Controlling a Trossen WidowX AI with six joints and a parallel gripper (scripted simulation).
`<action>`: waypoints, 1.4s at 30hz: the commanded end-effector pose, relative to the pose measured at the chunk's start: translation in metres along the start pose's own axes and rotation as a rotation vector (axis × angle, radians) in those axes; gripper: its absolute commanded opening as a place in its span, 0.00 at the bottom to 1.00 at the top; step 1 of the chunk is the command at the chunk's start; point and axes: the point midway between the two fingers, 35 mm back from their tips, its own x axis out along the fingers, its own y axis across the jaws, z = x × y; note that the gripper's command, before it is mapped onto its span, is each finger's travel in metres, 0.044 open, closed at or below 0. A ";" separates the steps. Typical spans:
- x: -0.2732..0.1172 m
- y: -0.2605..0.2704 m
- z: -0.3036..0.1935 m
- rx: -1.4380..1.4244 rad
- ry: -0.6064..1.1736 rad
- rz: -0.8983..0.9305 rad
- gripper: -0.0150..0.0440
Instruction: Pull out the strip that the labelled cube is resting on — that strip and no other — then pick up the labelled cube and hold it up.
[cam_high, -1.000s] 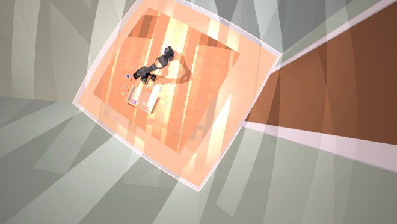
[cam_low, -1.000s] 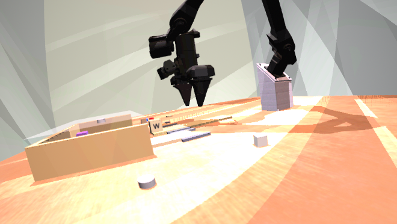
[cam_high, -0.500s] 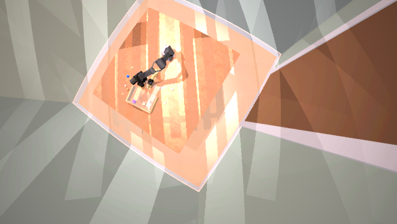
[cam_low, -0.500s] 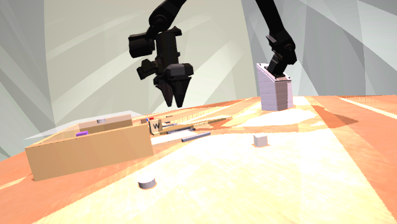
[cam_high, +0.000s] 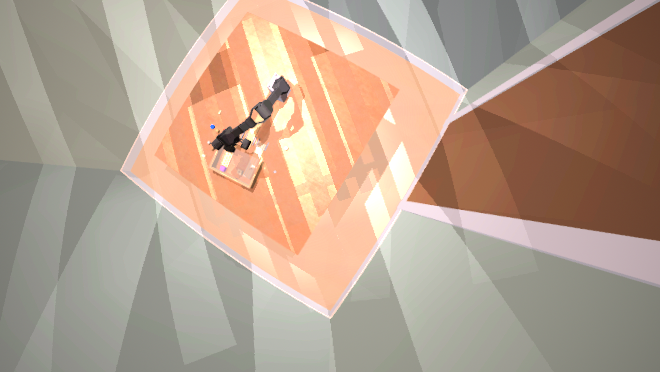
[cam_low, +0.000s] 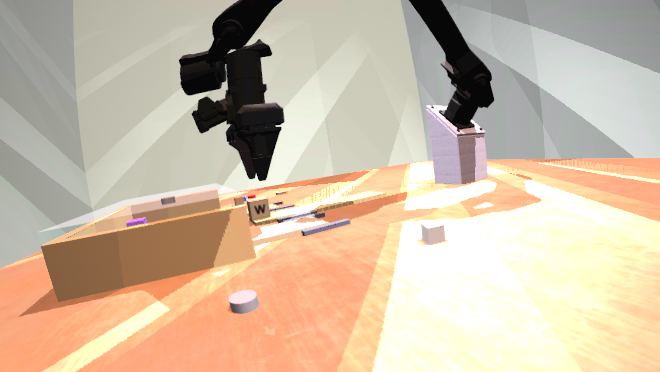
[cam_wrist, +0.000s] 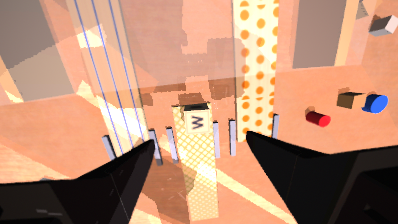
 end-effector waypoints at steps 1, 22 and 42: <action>0.000 0.001 0.005 0.007 0.000 0.005 0.91; 0.034 0.001 0.006 0.007 0.000 0.006 0.68; 0.052 0.002 0.006 0.001 0.001 0.002 0.49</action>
